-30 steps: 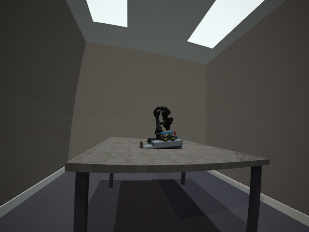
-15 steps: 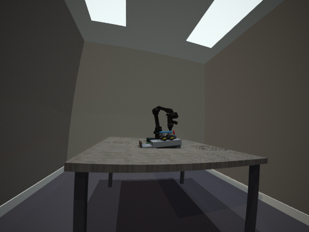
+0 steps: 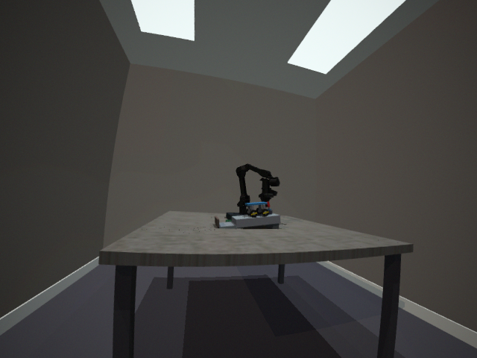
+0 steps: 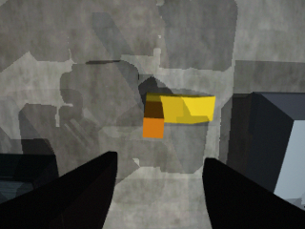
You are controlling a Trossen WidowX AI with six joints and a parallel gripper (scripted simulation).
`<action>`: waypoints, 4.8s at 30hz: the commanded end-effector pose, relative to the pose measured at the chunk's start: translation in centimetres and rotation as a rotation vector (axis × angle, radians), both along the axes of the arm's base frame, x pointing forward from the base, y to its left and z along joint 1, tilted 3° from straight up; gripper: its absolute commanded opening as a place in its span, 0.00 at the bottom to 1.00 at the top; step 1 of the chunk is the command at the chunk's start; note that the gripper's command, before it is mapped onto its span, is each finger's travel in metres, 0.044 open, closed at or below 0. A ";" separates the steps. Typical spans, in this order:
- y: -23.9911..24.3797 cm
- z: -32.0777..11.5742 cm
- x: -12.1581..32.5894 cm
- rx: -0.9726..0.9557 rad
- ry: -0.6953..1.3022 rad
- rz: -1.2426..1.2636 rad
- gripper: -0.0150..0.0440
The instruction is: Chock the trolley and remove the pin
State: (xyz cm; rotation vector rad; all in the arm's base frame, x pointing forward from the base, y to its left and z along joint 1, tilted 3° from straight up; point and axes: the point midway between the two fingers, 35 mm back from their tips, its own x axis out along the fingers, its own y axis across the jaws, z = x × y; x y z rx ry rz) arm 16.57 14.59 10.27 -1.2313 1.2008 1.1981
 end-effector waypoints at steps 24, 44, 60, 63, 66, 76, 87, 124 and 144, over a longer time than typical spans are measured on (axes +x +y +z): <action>-0.4 -5.6 -0.2 -0.020 0.013 0.008 0.58; -0.6 -7.1 -0.3 -0.021 0.013 0.008 0.58; -0.6 -9.1 -0.2 -0.021 0.013 0.008 0.58; -0.6 -9.5 -0.2 -0.021 0.013 0.008 0.58; -0.7 -9.7 -0.3 -0.021 0.013 0.008 0.58; -0.4 -9.4 -0.1 -0.010 0.009 0.002 0.40; -0.4 -8.8 -0.1 -0.013 0.011 0.004 0.25; -0.5 2.8 -0.9 -0.020 0.014 0.008 0.25; -0.2 5.4 -0.3 -0.018 0.009 -0.137 0.25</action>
